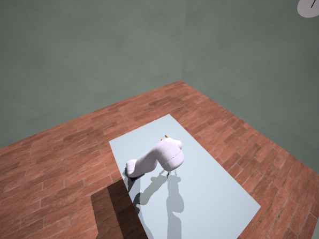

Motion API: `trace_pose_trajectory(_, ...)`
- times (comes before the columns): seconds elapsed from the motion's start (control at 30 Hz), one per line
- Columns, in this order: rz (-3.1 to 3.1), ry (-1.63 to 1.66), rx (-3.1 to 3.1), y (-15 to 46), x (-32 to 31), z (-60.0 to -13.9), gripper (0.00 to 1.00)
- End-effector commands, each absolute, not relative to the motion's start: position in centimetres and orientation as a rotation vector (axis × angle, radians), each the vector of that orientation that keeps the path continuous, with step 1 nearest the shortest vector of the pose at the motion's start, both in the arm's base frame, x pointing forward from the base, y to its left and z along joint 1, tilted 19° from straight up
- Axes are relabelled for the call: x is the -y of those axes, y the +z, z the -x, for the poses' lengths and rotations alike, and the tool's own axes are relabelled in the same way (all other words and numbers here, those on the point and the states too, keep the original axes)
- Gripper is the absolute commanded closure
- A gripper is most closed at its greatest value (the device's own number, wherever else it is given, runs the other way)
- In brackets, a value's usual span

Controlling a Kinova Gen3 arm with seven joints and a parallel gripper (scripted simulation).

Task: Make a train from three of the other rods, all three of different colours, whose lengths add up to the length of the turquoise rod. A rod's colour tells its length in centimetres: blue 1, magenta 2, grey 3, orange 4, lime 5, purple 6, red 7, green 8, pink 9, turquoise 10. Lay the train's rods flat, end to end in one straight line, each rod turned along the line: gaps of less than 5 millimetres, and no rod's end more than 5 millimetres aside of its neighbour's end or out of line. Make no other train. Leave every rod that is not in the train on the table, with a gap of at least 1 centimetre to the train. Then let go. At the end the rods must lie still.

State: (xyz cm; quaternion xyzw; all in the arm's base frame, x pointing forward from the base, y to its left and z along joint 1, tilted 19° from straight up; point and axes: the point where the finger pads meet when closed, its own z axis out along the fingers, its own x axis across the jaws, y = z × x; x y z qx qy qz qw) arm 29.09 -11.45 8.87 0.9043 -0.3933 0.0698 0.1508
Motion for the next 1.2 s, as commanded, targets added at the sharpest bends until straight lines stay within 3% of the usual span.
trace_pose_trajectory(0.0, -2.597, 0.202, 1.129, 8.91, 11.44, -29.13, 0.00)
trace_pose_trajectory(1.17, -2.640, 0.180, 1.008, 8.56, 10.55, -29.25, 0.00)
